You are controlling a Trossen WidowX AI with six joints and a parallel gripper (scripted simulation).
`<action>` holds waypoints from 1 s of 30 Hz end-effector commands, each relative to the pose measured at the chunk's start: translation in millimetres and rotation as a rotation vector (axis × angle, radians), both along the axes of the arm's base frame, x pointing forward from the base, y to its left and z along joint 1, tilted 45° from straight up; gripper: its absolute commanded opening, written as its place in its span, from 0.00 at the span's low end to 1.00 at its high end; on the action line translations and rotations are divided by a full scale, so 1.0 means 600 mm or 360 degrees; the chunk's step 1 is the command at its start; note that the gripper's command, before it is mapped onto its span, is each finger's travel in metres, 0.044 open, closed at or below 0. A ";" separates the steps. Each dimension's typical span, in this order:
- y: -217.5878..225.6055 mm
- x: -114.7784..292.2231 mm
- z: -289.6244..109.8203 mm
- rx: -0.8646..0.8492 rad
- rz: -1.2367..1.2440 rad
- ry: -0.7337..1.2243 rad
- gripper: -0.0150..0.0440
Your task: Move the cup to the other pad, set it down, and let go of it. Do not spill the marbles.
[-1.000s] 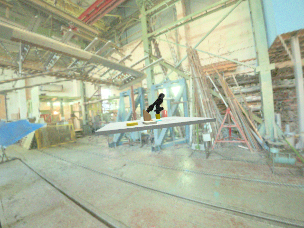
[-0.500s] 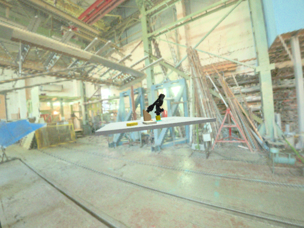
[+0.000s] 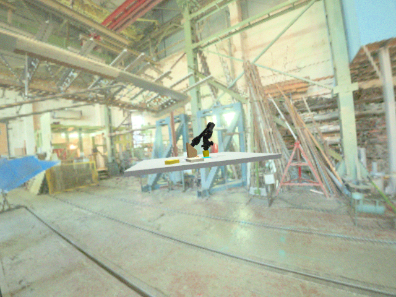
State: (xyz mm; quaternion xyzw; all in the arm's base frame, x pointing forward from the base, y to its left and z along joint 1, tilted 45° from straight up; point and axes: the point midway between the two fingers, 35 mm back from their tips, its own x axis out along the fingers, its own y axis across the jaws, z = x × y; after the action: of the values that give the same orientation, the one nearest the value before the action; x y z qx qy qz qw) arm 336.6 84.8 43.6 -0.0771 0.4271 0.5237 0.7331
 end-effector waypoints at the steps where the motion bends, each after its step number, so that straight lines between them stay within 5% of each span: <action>1: -0.001 0.000 0.001 0.0000 0.0000 -0.0003 0.48; 30: -0.039 -0.005 0.035 0.0001 -0.0002 0.0003 0.50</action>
State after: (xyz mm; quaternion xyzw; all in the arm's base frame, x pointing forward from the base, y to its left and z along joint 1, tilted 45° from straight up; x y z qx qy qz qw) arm 332.5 66.7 58.5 -0.0740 0.4318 0.5246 0.7299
